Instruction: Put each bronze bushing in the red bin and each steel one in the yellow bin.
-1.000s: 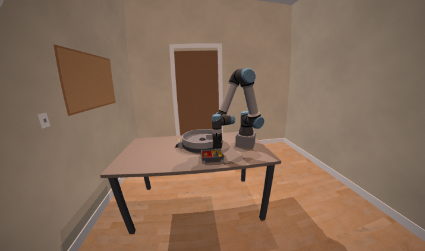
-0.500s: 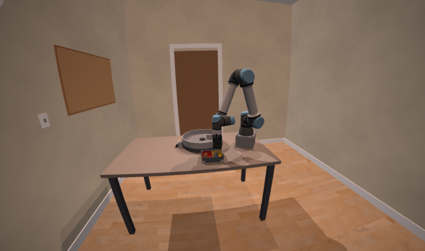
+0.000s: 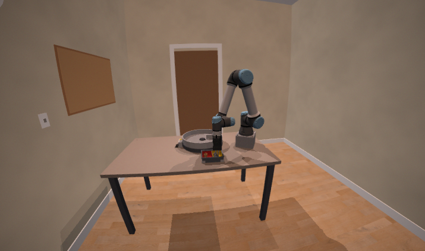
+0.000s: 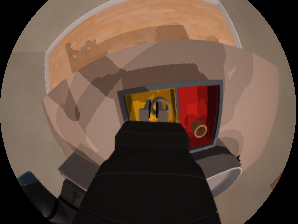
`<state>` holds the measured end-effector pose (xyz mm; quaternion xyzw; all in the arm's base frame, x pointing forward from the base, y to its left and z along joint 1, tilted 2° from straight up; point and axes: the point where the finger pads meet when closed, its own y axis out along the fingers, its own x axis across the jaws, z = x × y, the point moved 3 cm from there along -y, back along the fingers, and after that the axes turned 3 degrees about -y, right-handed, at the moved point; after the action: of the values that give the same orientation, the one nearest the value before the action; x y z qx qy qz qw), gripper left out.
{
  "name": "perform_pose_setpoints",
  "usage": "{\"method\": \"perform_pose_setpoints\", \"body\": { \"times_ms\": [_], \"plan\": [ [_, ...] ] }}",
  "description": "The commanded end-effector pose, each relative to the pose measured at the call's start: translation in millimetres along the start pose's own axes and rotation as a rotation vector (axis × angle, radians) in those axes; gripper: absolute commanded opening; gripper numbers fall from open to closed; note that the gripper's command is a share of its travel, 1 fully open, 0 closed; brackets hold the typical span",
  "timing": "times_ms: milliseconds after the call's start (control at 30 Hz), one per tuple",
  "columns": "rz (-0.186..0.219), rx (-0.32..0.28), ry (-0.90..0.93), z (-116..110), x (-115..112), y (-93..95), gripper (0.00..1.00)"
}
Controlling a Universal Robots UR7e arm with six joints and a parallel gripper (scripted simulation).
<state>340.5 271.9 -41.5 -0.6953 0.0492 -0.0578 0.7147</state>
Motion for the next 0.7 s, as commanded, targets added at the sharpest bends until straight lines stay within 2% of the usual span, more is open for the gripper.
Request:
{"method": "perform_pose_setpoints", "body": {
  "times_ms": [0, 667],
  "plan": [
    [-0.001, 0.001, 0.0, 0, 0, 0.7, 0.0],
    [-0.001, 0.001, 0.0, 0, 0, 12.7, 0.0]
  ]
}}
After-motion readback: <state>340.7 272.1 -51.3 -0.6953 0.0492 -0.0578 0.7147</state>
